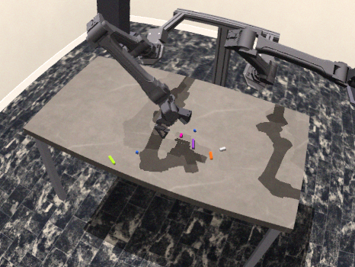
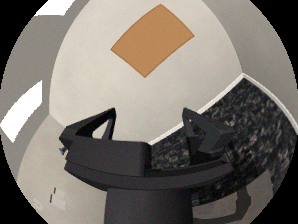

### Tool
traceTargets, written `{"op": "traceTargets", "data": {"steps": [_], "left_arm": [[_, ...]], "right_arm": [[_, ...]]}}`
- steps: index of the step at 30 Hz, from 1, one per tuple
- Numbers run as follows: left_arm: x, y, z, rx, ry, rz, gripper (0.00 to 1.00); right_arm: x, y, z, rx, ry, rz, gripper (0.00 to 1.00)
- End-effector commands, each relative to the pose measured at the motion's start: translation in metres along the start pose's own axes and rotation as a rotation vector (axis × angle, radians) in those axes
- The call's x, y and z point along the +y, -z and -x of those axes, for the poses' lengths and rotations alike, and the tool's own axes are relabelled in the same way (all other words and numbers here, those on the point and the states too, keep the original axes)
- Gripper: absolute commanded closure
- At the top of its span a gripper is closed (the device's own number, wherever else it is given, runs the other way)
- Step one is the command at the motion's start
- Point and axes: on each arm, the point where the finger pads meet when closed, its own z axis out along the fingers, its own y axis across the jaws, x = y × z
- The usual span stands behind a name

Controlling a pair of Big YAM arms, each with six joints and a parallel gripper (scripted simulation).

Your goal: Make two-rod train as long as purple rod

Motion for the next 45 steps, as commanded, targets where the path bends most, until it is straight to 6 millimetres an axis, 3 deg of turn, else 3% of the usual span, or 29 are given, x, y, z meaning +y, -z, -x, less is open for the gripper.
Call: {"op": "traceTargets", "data": {"steps": [1,4,19,21,22,25,29,45], "left_arm": [[0.004,0.006,0.008,-0.023,0.006,0.005,0.0],[0.004,0.006,0.008,-0.023,0.006,0.005,0.0],[0.004,0.006,0.008,-0.023,0.006,0.005,0.0],[0.004,0.006,0.008,-0.023,0.006,0.005,0.0],[0.004,0.006,0.008,-0.023,0.006,0.005,0.0],[0.004,0.006,0.008,-0.023,0.006,0.005,0.0],[0.004,0.006,0.008,-0.023,0.006,0.005,0.0],[0.004,0.006,0.008,-0.023,0.006,0.005,0.0]], "right_arm": [[0.001,0.0,0.015,-0.015,0.166,-0.015,0.0],[0.003,0.001,0.019,-0.016,0.197,-0.017,0.0],[0.035,0.002,0.06,-0.015,0.7,-0.023,0.0],[0.035,0.002,0.06,-0.015,0.7,-0.023,0.0],[0.035,-0.006,0.046,0.005,0.707,-0.003,0.0],[0.04,0.001,0.064,-0.013,0.77,-0.018,0.0],[0.035,-0.001,0.056,-0.003,0.76,-0.013,0.0],[0.035,-0.001,0.056,-0.003,0.76,-0.013,0.0]]}}
